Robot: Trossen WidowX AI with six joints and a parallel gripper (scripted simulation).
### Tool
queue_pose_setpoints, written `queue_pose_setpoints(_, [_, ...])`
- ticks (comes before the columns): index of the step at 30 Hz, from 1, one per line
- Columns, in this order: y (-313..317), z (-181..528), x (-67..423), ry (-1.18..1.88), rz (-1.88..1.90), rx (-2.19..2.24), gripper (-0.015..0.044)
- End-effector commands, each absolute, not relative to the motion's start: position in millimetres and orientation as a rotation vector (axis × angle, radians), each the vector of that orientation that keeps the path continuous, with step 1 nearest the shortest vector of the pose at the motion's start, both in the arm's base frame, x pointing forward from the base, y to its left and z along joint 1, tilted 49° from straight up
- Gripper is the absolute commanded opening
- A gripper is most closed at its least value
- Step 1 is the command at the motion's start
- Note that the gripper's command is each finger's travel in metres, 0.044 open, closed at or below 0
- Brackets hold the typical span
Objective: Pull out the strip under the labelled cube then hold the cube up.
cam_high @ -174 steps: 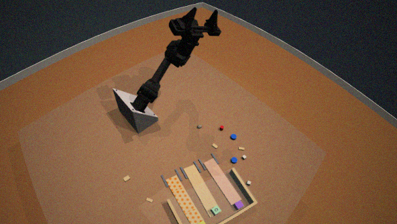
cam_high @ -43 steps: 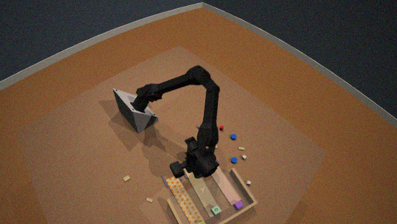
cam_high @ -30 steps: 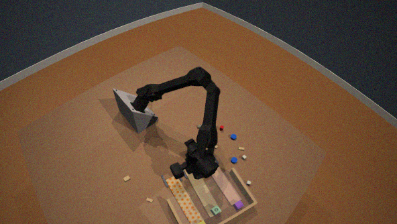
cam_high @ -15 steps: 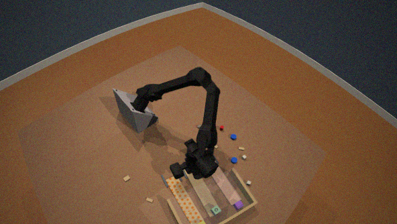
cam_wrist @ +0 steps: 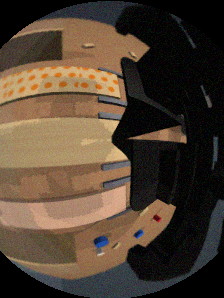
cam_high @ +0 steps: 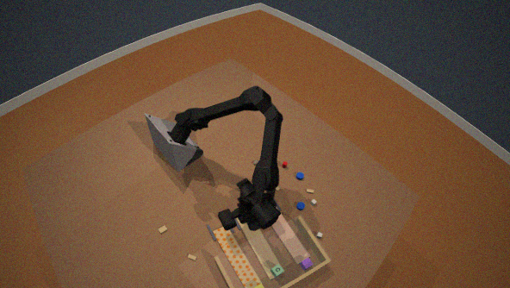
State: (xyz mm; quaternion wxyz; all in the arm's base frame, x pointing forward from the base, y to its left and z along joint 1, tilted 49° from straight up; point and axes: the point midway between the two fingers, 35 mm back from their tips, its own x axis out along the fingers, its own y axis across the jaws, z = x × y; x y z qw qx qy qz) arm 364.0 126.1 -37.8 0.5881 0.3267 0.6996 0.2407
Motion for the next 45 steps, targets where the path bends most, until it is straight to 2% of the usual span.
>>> queue_pose_setpoints(1, [127.5,-38.6,363.2,1.633,0.560,0.767,0.0000])
queue_pose_setpoints(34, [129.9,-40.7,362.6,1.633,0.560,0.767,0.0000])
queue_pose_setpoints(45, [130.2,-38.5,347.1,1.634,0.560,0.768,0.0000])
